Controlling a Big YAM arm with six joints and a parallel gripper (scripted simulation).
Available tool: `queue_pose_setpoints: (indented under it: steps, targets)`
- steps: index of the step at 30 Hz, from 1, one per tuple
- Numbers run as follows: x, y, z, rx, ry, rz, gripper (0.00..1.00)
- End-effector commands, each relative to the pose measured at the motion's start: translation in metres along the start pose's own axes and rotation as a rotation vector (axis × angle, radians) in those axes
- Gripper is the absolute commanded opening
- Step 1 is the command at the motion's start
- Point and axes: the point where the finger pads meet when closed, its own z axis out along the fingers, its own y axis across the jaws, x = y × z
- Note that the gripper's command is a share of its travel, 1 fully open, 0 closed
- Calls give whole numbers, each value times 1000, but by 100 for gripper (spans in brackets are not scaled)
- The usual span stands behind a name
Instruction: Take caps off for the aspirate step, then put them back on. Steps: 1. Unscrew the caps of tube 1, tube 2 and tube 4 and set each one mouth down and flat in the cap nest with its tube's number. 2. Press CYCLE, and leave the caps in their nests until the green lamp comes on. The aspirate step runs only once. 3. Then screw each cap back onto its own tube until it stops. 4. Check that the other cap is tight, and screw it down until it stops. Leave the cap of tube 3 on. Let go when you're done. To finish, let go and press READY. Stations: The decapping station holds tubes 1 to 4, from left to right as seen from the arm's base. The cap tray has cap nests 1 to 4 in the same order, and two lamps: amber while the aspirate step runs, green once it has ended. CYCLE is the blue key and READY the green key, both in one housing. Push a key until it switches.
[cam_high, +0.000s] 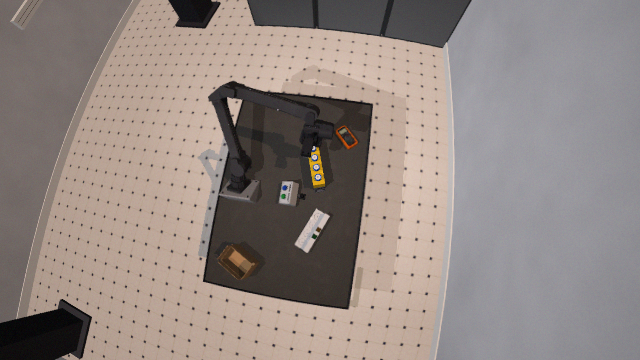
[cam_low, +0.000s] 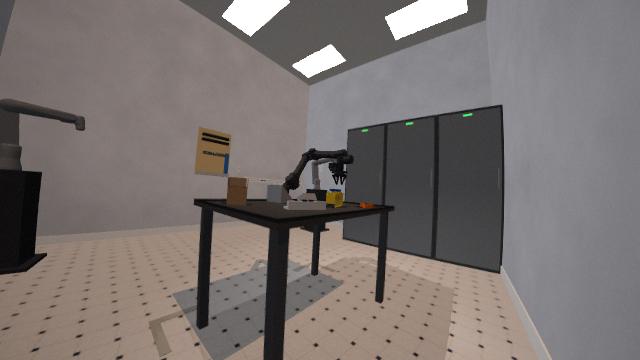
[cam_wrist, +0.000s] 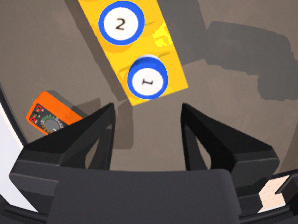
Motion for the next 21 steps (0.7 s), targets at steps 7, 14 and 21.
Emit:
queue_pose_setpoints:
  steps: [7, 14, 21]
  targets:
    - [-3, 2, 15, 18, -2, 44, 49]
    - [-3, 2, 36, 18, -2, 44, 49]
    - [10, 14, 34, -13, 3, 14, 49]
